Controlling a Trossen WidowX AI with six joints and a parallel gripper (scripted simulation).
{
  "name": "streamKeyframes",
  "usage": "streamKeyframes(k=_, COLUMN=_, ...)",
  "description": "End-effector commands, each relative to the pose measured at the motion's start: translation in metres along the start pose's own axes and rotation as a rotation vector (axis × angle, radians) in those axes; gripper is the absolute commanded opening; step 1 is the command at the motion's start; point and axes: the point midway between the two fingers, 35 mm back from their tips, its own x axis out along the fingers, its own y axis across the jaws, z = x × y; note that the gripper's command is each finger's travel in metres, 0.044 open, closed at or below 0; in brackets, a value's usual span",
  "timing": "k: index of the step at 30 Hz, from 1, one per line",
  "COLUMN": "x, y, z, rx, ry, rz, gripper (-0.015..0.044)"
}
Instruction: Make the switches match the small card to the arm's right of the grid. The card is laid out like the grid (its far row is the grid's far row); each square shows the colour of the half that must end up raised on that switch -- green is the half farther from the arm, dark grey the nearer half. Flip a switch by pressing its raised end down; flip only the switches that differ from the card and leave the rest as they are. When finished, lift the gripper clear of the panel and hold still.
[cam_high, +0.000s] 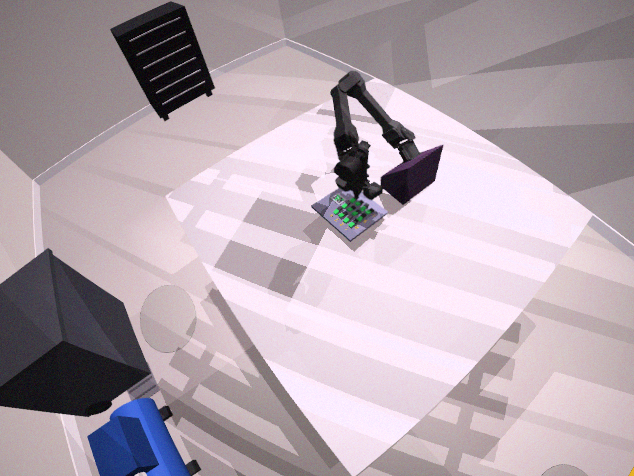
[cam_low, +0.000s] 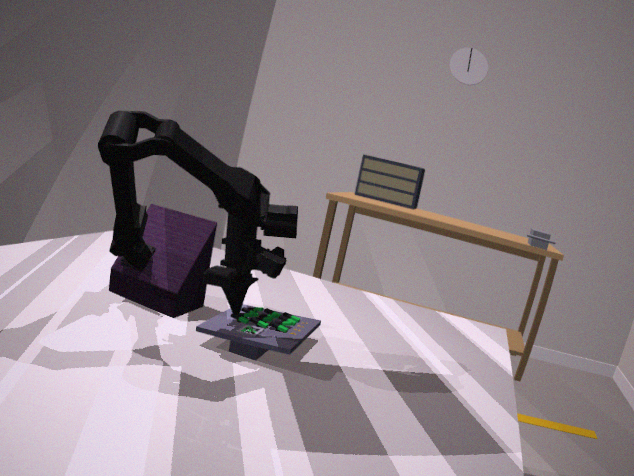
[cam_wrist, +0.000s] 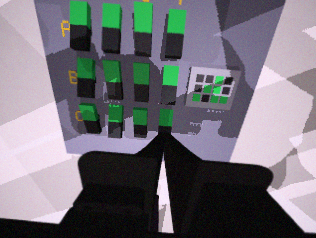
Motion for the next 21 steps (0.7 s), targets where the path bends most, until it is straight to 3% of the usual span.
streamKeyframes(k=1, x=0.0011, y=-0.0003, z=-0.0004, rx=-0.007, ry=0.0, rz=-0.005, gripper=0.0)
streamKeyframes(k=21, x=0.0038, y=-0.0003, z=-0.0005, rx=-0.007, ry=0.0, rz=-0.005, gripper=0.0)
